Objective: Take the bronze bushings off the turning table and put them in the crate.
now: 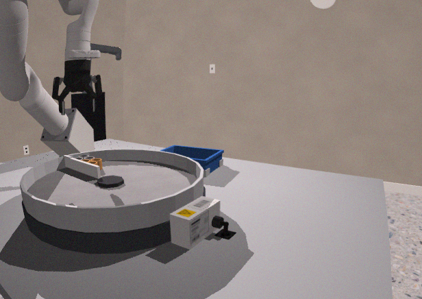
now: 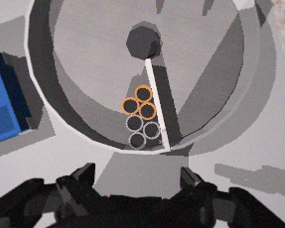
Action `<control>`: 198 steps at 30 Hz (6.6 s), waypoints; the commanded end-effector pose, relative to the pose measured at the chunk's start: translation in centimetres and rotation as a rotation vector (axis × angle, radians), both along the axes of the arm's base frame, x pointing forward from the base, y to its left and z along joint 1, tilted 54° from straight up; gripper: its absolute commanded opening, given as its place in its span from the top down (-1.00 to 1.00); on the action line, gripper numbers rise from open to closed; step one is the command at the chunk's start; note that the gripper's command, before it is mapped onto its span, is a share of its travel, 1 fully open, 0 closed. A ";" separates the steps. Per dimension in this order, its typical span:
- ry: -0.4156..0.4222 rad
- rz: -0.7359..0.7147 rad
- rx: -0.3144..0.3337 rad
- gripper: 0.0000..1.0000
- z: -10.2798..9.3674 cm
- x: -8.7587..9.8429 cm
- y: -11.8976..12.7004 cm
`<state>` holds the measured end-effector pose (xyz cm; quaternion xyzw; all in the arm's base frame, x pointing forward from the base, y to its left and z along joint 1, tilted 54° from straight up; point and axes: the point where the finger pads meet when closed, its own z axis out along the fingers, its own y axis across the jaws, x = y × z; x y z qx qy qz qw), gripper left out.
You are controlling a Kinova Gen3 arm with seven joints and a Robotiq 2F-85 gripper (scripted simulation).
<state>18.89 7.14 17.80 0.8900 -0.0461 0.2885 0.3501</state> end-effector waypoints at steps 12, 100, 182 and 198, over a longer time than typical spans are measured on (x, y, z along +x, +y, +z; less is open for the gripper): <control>0.000 0.001 0.001 -1.00 0.0 0.0 0.0; 0.471 0.428 -0.348 0.69 -0.2 2.3 0.0; 1.192 1.083 -0.885 0.69 -0.5 5.8 -0.2; 1.317 1.196 -0.978 0.69 -0.6 6.4 -0.2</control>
